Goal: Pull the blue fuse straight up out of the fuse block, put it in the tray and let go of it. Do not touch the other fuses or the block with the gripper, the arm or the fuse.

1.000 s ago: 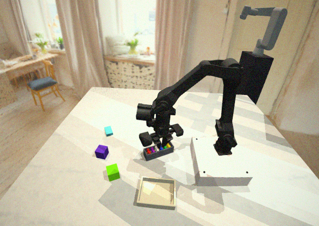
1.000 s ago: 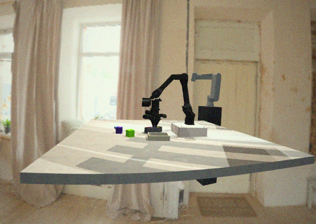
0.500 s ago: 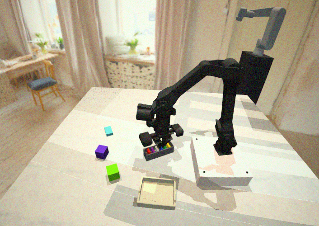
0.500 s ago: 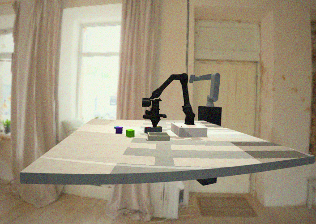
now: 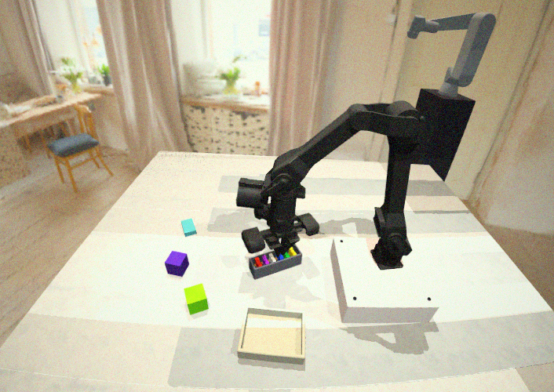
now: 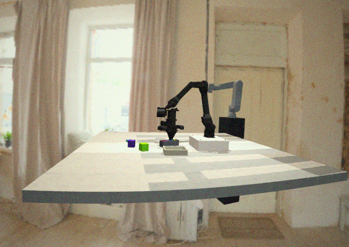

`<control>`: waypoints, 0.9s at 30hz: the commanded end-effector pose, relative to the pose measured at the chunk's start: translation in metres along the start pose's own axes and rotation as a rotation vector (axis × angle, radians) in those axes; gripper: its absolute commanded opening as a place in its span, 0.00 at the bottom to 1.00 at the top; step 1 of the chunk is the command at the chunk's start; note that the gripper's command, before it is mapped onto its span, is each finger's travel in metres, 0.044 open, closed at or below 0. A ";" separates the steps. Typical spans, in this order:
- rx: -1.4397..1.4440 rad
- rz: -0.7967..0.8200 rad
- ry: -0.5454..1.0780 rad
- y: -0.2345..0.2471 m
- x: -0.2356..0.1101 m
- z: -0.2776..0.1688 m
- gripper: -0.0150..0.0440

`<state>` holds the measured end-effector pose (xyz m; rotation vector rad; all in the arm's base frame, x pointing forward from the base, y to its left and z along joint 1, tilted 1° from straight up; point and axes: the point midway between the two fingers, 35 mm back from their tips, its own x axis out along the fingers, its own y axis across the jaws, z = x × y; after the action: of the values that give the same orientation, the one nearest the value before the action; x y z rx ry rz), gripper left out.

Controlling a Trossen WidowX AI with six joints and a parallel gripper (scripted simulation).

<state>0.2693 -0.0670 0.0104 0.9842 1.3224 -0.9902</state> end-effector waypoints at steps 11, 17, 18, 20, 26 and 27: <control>-0.001 0.003 0.000 0.001 -0.008 0.000 0.25; -0.001 0.003 0.000 0.001 -0.011 0.000 0.25; -0.001 0.003 0.000 0.001 -0.012 0.000 0.25; -0.001 0.003 0.001 0.001 -0.013 0.000 0.25; -0.002 0.003 0.001 0.001 -0.016 0.000 0.25; -0.002 0.003 0.001 0.001 -0.016 0.000 0.25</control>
<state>0.2688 -0.0668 0.0232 0.9838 1.3247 -0.9913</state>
